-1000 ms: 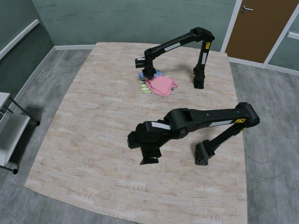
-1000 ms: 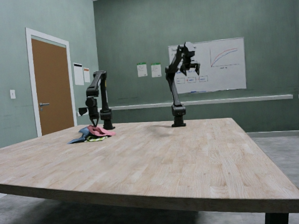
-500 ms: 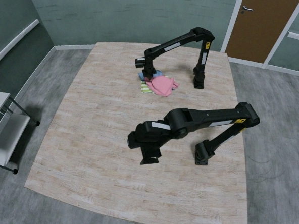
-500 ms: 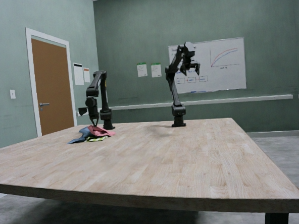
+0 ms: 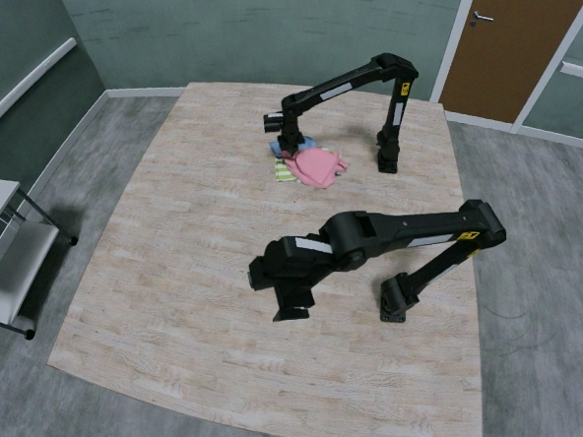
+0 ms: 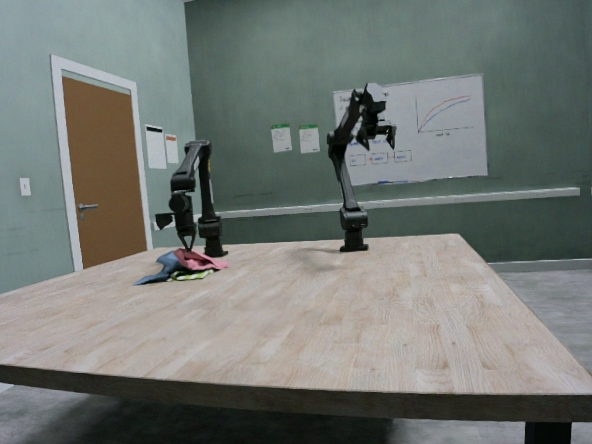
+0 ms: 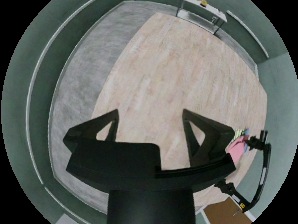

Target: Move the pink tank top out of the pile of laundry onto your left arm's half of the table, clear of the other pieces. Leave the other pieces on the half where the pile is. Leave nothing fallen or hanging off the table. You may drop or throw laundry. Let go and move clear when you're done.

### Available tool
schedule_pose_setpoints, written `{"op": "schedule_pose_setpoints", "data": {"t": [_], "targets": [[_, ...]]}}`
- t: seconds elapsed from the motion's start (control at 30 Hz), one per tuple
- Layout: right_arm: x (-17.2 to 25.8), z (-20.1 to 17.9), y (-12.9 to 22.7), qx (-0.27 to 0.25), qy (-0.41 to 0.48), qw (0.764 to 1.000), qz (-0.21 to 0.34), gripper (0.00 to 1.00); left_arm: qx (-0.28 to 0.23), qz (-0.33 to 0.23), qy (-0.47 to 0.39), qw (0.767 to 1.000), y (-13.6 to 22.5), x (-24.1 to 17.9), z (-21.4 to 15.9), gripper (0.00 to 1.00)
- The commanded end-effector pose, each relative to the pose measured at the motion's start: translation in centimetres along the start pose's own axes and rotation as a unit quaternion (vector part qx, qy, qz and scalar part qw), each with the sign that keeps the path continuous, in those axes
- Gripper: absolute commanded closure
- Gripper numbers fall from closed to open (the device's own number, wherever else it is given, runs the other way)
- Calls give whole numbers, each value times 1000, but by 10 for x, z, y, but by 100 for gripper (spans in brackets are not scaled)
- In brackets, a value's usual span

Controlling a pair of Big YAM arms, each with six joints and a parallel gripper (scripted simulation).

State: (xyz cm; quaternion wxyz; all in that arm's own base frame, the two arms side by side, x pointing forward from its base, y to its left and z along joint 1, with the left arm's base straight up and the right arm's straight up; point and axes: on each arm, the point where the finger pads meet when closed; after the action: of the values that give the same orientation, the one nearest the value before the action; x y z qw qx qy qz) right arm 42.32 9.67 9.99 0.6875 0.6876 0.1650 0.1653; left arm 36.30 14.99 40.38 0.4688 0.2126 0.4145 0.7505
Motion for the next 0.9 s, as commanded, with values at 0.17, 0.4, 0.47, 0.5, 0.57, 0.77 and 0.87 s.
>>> {"op": "schedule_pose_setpoints", "data": {"t": [0.17, 0.4, 0.47, 0.5, 0.57, 0.77, 0.87], "targets": [[23, 5, 14, -5, -8, 1000, 23, 100, -37, -7, -7, 999, 27, -6, 30, 8], [26, 6, 54, -10, -7, 999, 43, 100, -37, -7, -7, 999, 27, -6, 30, 8], [26, 6, 54, -10, -7, 999, 43, 100, -37, -7, -7, 999, 27, -6, 30, 8], [26, 6, 56, -10, -7, 999, 43, 100, -37, -7, -7, 999, 27, -6, 30, 8], [26, 5, 59, -10, -7, 999, 41, 100, -37, -7, -7, 999, 27, -6, 30, 8], [25, 5, 75, -10, -6, 999, 41, 100, -37, -7, -7, 999, 27, -6, 30, 8], [24, 4, 63, -7, -6, 1000, 28, 100, -37, -7, -7, 999, 27, -6, 30, 8]]}}
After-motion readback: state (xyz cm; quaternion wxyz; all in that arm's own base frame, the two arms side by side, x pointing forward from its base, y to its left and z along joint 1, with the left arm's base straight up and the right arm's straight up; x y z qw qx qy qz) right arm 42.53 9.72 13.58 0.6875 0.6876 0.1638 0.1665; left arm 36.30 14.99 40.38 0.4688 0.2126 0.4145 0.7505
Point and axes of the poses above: on each arm, the point where the finger pads meet when closed, its own y axis back along the fingers, its own x axis across the jaws, z = x × y, and after that the axes turned 7 degrees about y, right-handed
